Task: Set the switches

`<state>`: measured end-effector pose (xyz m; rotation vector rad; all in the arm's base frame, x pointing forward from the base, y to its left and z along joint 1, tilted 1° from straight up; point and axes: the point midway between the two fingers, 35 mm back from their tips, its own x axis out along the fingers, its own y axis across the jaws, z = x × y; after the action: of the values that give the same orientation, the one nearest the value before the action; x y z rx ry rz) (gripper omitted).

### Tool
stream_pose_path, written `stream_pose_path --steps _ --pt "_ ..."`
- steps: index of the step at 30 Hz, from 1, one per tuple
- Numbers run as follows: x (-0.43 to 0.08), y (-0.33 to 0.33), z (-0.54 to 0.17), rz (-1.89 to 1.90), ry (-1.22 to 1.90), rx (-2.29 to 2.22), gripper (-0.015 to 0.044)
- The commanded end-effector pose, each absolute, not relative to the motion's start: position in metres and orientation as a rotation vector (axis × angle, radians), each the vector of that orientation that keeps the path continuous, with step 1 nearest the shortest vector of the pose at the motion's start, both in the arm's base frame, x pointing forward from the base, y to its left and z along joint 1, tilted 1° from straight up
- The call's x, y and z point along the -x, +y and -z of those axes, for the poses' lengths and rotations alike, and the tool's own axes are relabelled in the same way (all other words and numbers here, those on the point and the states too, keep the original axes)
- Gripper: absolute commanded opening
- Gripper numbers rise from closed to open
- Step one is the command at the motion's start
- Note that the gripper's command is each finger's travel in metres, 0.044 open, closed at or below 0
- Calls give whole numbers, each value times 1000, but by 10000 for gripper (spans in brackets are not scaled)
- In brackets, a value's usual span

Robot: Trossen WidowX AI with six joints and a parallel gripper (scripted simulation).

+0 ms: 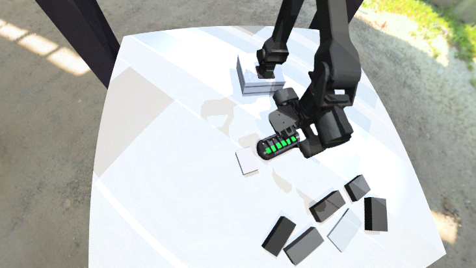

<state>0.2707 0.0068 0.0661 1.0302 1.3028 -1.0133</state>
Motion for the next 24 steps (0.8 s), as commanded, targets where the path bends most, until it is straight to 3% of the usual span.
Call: stream_pose_path --steps 1,13,24 --pt "-272 7 -70 1007 1297 -1032 309" --pt "-272 7 -70 1007 1297 -1032 0" --pt "-272 7 -70 1007 1297 -1032 0"
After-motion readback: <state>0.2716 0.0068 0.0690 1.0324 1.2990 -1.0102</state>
